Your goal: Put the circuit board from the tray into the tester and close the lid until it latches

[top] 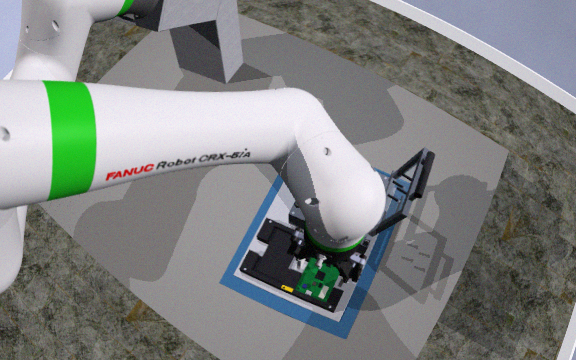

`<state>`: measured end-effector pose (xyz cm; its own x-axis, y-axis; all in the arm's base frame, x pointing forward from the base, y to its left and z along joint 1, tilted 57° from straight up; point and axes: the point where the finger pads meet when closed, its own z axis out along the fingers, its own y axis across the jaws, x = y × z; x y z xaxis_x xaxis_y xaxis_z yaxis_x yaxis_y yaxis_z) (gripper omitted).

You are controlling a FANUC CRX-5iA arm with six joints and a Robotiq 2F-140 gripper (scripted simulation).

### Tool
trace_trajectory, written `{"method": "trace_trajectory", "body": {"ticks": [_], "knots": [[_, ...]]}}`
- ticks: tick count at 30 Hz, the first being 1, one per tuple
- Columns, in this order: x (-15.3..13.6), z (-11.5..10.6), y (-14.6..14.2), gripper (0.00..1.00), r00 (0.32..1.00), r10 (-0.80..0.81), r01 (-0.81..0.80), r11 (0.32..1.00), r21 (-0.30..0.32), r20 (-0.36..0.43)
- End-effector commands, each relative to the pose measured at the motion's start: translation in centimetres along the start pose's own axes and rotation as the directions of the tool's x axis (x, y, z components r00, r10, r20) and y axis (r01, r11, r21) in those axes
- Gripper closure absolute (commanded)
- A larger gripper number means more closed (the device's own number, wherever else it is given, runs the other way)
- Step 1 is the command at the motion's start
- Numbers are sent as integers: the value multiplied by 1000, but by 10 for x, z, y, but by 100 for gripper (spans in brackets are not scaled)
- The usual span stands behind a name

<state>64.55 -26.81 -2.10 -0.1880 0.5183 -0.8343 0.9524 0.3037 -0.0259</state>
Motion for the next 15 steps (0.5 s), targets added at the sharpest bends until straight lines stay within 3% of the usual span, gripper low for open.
{"method": "trace_trajectory", "body": {"ticks": [1,15], "knots": [[0,0,0,42,1000,0,0,1000,0,0],[0,6,0,42,1000,0,0,1000,0,0]]}}
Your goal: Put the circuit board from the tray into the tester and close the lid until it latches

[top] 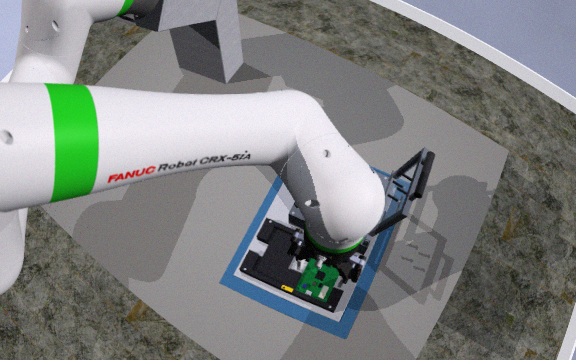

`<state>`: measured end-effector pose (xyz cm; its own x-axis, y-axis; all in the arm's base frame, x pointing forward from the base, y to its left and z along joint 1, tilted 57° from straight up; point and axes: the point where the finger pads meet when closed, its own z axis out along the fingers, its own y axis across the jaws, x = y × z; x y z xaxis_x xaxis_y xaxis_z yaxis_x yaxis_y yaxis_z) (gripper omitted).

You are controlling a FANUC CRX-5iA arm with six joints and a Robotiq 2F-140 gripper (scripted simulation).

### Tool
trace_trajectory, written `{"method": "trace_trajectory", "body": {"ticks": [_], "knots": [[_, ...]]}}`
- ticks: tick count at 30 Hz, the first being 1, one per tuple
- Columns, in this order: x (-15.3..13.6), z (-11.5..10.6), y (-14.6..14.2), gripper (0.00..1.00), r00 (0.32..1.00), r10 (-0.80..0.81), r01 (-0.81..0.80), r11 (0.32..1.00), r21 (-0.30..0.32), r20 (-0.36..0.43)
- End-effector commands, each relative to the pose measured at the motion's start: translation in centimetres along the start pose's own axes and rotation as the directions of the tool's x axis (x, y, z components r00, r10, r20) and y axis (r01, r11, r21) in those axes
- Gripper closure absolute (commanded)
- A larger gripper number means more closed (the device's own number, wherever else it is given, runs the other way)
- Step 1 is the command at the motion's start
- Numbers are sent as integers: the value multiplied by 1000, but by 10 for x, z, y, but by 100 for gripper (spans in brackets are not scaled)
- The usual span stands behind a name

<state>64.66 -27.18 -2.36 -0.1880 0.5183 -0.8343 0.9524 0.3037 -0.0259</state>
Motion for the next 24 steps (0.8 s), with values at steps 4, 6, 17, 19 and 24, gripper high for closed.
{"method": "trace_trajectory", "body": {"ticks": [4,6,17,19,24], "knots": [[0,4,0,42,1000,0,0,1000,0,0],[0,5,0,42,1000,0,0,1000,0,0],[0,9,0,42,1000,0,0,1000,0,0],[0,10,0,42,1000,0,0,1000,0,0],[0,10,0,42,1000,0,0,1000,0,0]]}}
